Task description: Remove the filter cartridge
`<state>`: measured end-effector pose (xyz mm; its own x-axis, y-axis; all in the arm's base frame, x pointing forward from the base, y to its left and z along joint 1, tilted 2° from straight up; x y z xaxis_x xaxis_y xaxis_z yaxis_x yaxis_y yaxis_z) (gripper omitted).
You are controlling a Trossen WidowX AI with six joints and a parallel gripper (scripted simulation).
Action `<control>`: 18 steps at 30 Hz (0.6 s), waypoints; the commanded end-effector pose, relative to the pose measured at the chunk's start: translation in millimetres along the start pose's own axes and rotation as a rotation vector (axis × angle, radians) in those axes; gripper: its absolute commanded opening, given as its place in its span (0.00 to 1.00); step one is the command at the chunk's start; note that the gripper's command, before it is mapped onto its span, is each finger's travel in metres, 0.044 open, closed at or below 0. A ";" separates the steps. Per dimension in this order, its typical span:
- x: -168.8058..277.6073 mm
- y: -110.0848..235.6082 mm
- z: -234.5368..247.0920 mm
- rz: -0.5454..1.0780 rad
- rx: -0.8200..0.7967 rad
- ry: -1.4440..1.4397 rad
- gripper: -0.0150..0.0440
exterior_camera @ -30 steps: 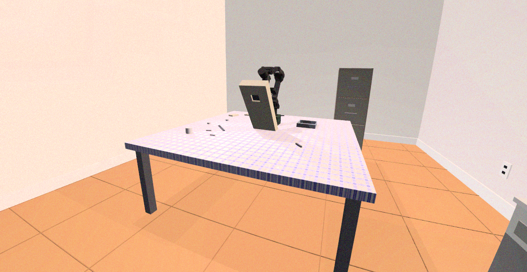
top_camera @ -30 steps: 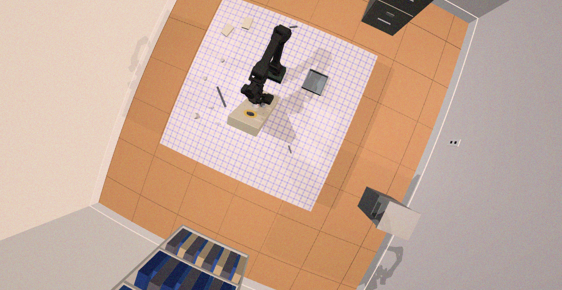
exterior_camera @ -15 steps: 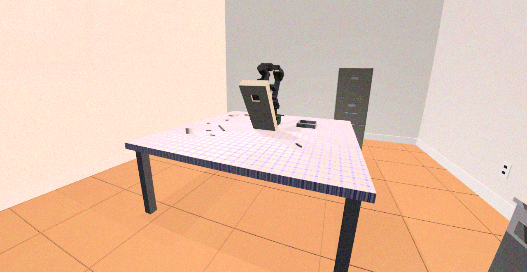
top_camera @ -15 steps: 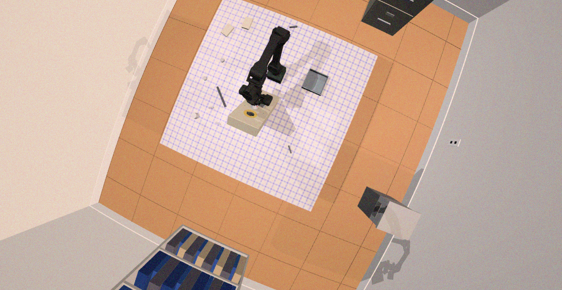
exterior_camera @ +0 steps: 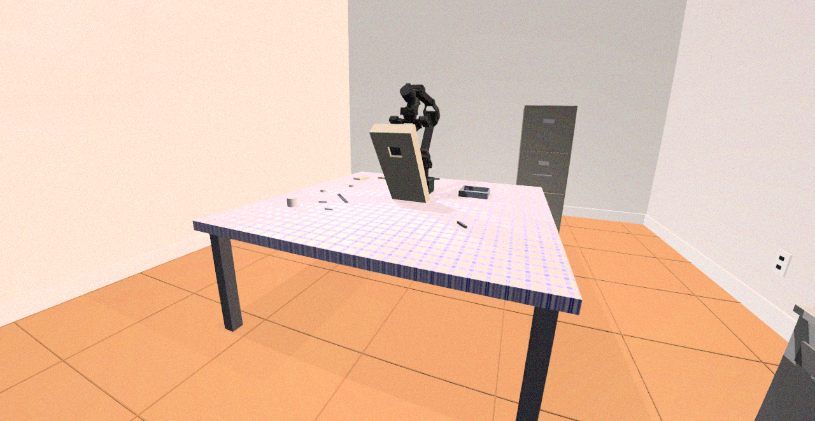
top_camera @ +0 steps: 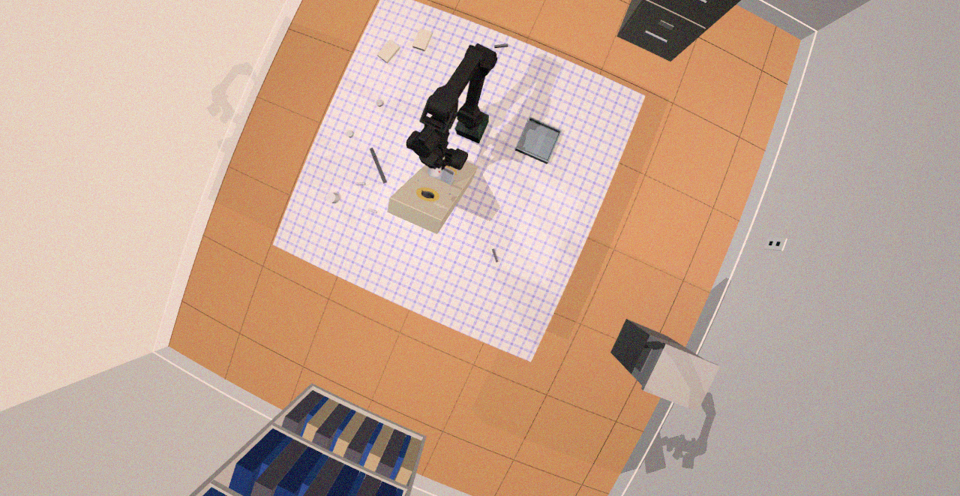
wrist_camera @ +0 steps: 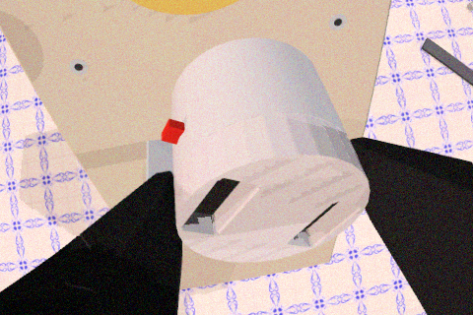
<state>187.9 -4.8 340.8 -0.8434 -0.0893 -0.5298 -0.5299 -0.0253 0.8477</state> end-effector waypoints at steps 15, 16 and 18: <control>-5.1 9.3 31.6 0.003 -0.006 0.003 0.25; -5.4 8.9 34.2 0.004 -0.006 0.003 0.25; -5.9 8.0 39.6 0.004 -0.006 0.003 0.25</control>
<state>184.0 28.4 349.6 -0.8477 -0.0985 -0.5212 -0.5207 -0.0327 0.8531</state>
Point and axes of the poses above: the point midway between the two fingers, 35 mm back from their tips, its own y axis back along the fingers, its own z axis across the jaws, x = y × z, the point moved 8 cm from there along y, back along the fingers, and after that the axes turned 4 degrees about y, right-handed, at the moved point
